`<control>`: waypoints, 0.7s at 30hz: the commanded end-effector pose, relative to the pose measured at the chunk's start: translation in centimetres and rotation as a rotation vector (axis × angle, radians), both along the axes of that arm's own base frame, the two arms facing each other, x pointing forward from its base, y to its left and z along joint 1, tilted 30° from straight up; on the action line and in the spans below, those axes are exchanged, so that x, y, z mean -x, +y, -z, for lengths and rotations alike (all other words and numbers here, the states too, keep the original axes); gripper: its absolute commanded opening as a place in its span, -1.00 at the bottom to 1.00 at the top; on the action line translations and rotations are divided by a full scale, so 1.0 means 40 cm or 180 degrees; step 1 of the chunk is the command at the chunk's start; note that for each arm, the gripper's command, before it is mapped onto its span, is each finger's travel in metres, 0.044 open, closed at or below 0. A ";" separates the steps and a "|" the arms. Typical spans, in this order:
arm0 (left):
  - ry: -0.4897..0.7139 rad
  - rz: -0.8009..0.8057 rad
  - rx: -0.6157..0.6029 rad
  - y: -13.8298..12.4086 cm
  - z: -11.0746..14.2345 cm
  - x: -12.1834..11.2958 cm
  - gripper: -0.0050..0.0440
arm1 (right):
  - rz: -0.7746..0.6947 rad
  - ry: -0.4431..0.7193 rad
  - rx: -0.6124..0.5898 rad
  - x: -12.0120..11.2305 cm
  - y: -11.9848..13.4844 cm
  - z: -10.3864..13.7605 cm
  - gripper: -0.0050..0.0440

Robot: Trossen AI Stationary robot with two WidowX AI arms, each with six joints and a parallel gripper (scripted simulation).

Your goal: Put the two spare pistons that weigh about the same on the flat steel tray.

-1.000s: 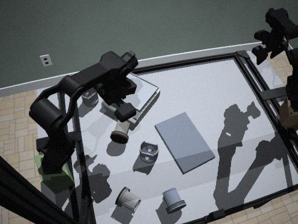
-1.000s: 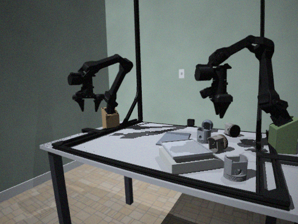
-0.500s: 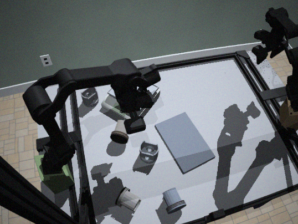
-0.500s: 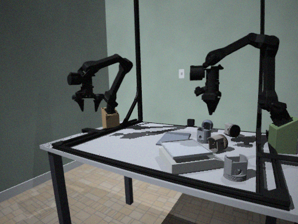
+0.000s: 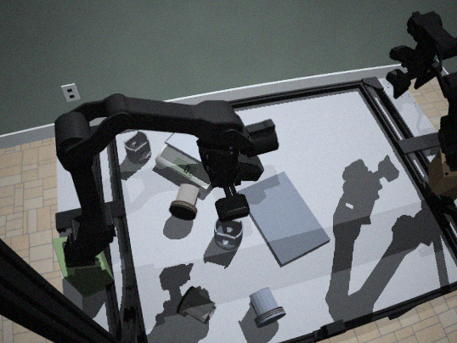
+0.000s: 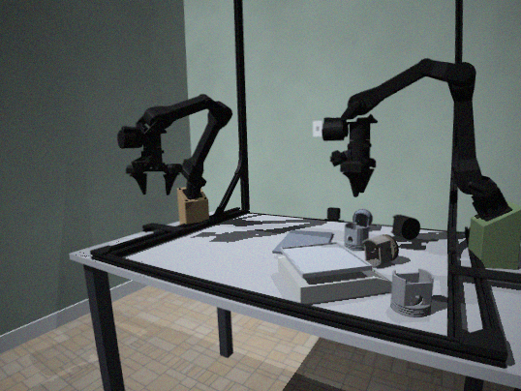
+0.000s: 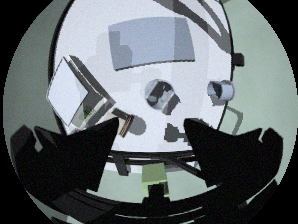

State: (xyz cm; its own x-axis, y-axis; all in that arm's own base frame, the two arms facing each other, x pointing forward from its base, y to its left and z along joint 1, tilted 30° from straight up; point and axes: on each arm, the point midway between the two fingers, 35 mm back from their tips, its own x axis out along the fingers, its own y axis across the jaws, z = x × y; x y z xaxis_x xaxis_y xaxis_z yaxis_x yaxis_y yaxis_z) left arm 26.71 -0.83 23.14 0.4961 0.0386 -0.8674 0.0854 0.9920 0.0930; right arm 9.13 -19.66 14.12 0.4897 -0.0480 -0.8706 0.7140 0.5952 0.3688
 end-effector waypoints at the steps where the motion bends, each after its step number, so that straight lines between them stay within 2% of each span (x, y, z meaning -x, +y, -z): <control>1: 0.0004 -0.0004 -0.0006 -0.041 -0.013 -0.026 0.75 | -0.0017 -0.0015 0.0004 -0.001 0.000 -0.001 1.00; 9: 0.0004 -0.0005 -0.0007 -0.096 -0.027 -0.057 0.75 | -0.0017 -0.0015 0.0004 -0.001 0.000 -0.001 1.00; 21: 0.0453 0.0690 -0.0602 -0.096 -0.027 -0.057 0.75 | -0.0017 -0.0015 0.0004 -0.001 0.000 -0.001 1.00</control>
